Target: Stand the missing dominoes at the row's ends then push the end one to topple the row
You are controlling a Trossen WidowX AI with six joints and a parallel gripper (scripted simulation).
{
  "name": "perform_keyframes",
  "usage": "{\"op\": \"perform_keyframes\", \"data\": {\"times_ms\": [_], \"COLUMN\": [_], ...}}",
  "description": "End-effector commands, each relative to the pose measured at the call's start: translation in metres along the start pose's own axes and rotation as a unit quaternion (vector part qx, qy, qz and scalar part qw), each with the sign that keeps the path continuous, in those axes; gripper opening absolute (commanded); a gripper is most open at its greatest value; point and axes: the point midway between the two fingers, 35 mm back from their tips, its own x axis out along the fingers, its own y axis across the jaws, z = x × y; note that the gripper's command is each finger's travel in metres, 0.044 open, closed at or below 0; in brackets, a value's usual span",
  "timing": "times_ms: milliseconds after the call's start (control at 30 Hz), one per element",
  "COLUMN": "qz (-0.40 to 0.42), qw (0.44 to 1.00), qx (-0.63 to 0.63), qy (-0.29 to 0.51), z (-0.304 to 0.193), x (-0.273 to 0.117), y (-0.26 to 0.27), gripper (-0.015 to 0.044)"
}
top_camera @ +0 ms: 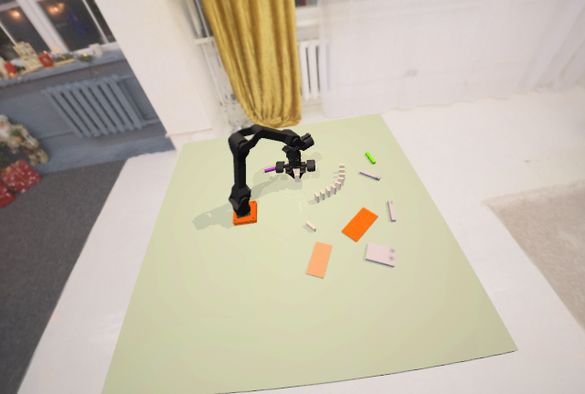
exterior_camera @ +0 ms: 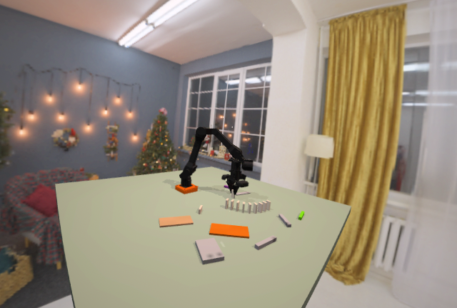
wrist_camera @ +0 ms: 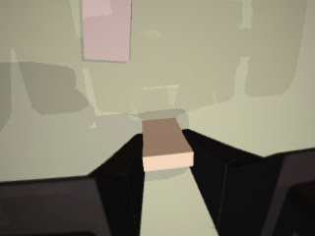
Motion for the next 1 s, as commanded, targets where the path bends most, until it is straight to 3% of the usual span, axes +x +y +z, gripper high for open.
{"op": "perform_keyframes", "data": {"times_ms": [0,167,433,633,800,967], "qz": [-0.002,-0.002,0.000,0.000,-0.003,-0.007], "qw": [1.000,1.000,1.000,1.000,0.978,0.901], "qx": [-0.002,-0.002,0.000,0.007,0.209,0.434], "qy": [0.002,0.003,0.000,0.000,0.001,0.003], "z": [-0.001,0.001,0.002,-0.001,-0.055,-0.125], "x": [0.000,-0.019,-0.128,-0.137,-0.137,-0.138], "y": [0.000,-0.004,-0.001,-0.001,-0.036,-0.063], "gripper": [0.0107,0.0107,0.0107,0.0107,0.0107,0.0107]}}
